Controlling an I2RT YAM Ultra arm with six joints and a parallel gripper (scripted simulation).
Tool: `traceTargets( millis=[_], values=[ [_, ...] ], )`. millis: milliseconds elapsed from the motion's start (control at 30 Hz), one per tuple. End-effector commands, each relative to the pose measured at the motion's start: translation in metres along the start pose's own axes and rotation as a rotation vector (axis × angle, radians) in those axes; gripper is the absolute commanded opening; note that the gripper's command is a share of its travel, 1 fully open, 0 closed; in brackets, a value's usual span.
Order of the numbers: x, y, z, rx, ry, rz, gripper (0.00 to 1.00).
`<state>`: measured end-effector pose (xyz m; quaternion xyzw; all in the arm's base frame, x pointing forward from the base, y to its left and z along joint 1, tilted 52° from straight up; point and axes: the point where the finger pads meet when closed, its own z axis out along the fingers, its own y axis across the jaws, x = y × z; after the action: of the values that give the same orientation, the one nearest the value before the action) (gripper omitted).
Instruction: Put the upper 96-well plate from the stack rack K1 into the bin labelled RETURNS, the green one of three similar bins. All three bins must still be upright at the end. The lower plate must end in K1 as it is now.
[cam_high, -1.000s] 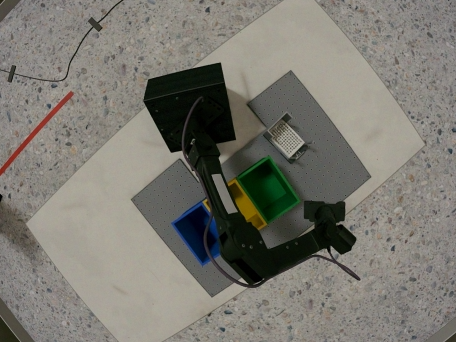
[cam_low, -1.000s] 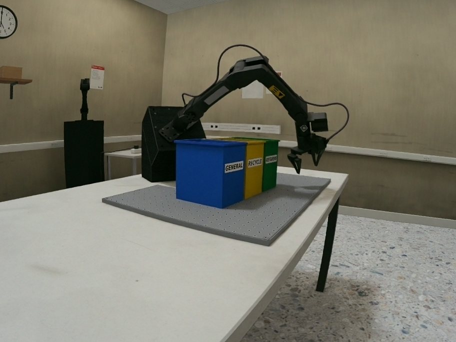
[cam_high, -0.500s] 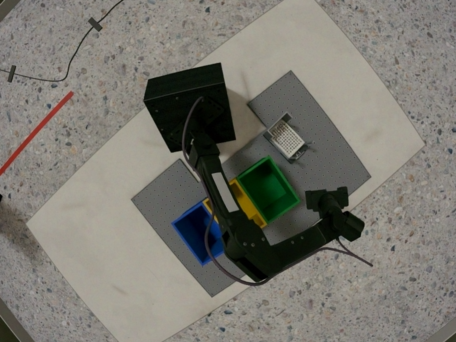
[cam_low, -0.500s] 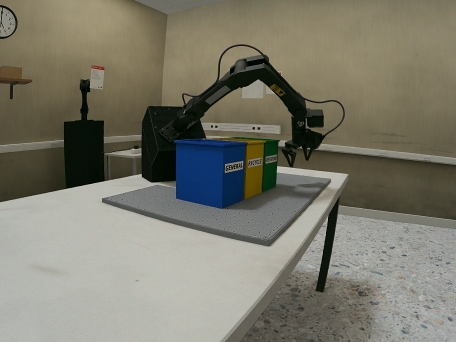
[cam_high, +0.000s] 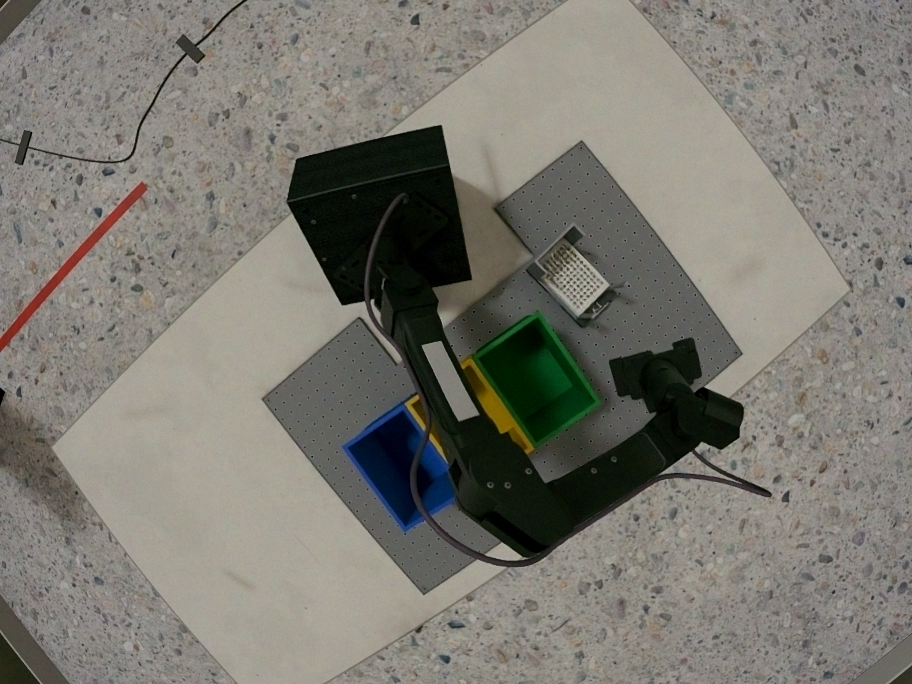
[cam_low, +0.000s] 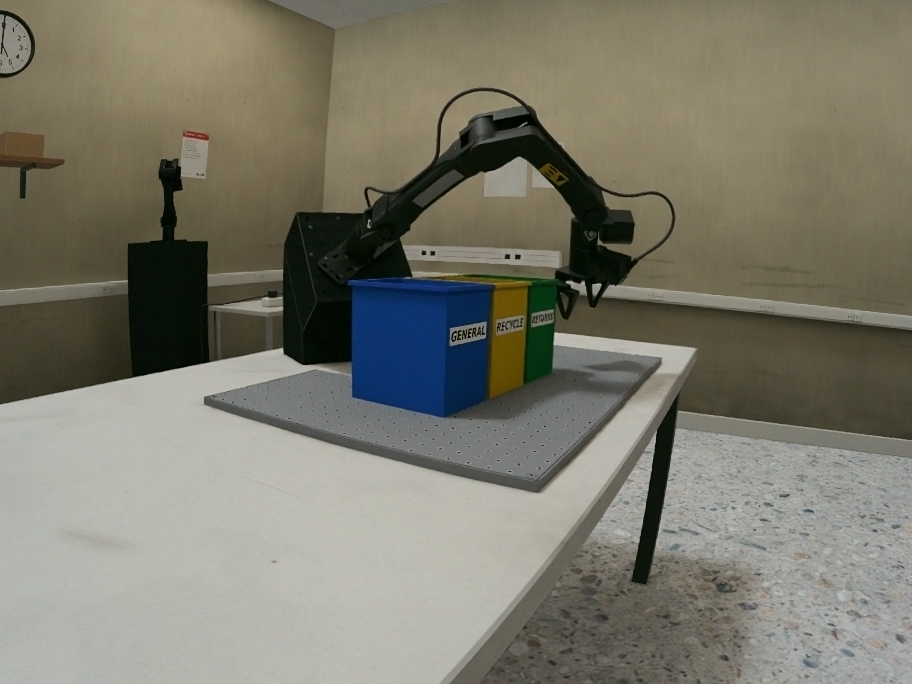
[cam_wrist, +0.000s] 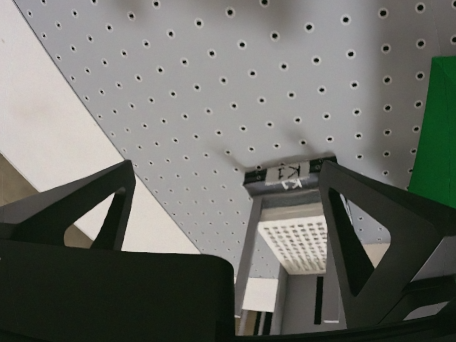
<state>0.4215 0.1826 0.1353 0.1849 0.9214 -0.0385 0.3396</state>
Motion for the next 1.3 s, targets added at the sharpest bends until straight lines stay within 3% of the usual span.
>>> traceTargets(
  millis=[0, 233, 300, 367, 467, 500, 567, 600, 700, 733, 767, 800, 833, 867, 900, 1033, 1067, 1100, 1133, 1167, 1233, 1267],
  values=[
    [0.013, 0.012, -0.017, 0.009, 0.002, -0.062, 1.00],
    [0.045, 0.001, -0.030, 0.050, 0.018, -0.133, 1.00],
    [0.049, 0.008, -0.032, 0.071, 0.011, -0.175, 1.00],
    [0.062, -0.004, -0.039, 0.080, 0.017, -0.182, 1.00],
    [0.064, -0.005, -0.040, 0.080, 0.017, -0.182, 1.00],
    [0.057, 0.004, -0.049, 0.067, -0.005, -0.186, 1.00],
    [0.065, 0.001, -0.054, 0.095, -0.011, -0.237, 1.00],
    [0.079, -0.011, -0.050, 0.125, 0.006, -0.263, 1.00],
    [0.082, -0.011, -0.053, 0.121, 0.004, -0.260, 1.00],
    [0.071, -0.006, -0.059, 0.119, -0.021, -0.223, 1.00],
    [0.085, -0.015, -0.055, 0.116, 0.000, -0.248, 1.00],
    [0.087, -0.008, -0.058, 0.067, -0.002, -0.231, 1.00],
    [0.091, -0.011, -0.061, 0.087, 0.005, -0.247, 1.00],
    [0.084, 0.002, -0.071, 0.056, -0.010, -0.221, 1.00],
    [0.088, 0.004, -0.075, 0.056, -0.010, -0.221, 1.00],
    [0.089, 0.005, -0.076, 0.056, -0.010, -0.221, 1.00],
    [0.102, 0.003, -0.067, 0.108, -0.002, -0.264, 1.00],
    [0.107, 0.002, -0.068, 0.126, -0.005, -0.279, 1.00],
    [0.112, 0.000, -0.068, 0.126, -0.005, -0.279, 1.00],
    [0.125, -0.013, -0.063, 0.157, 0.007, -0.306, 1.00],
    [0.129, -0.014, -0.066, 0.151, 0.004, -0.301, 1.00],
    [0.133, -0.014, -0.066, 0.172, -0.007, -0.322, 1.00]
  ],
)
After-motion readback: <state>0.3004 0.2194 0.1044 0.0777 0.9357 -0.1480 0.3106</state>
